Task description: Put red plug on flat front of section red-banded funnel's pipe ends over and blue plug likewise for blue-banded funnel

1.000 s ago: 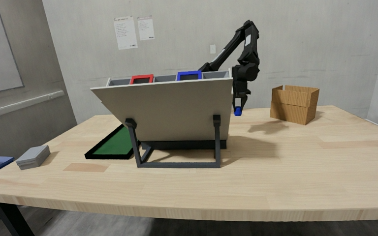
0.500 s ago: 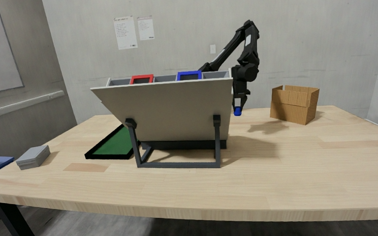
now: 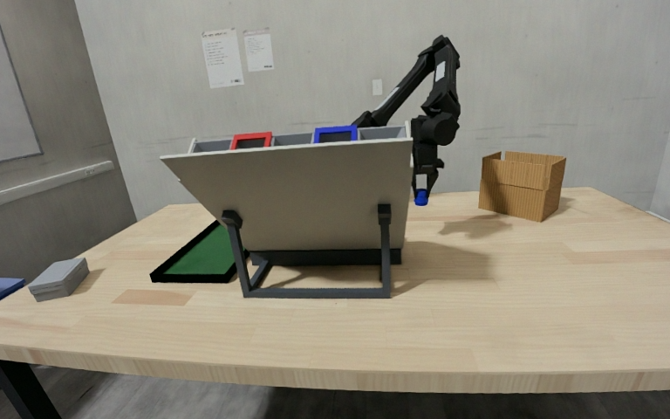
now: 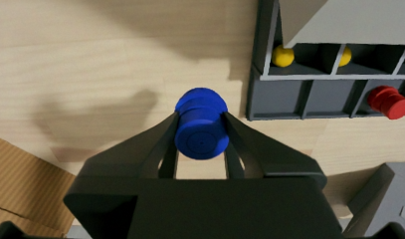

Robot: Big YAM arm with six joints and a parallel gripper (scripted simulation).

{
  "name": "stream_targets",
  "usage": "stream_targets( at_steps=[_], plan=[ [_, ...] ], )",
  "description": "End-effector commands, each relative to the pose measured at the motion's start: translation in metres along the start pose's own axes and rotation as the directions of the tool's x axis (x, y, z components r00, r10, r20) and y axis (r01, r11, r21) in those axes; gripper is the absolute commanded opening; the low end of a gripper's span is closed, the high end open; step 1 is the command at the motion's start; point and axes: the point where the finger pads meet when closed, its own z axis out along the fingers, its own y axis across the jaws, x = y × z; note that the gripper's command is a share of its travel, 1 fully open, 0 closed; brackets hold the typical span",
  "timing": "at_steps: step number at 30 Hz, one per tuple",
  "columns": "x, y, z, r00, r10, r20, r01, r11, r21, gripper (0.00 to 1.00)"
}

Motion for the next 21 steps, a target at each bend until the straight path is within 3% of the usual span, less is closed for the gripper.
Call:
stream_targets(
  at_steps=[1,21],
  plan=[
    [-0.0135,0.0106,-0.0085,1.000,-0.022,0.022,0.022,1.000,-0.006,0.00],
    [-0.0138,0.0105,-0.0085,1.000,-0.023,0.015,0.023,1.000,-0.006,0.00]
  ],
)
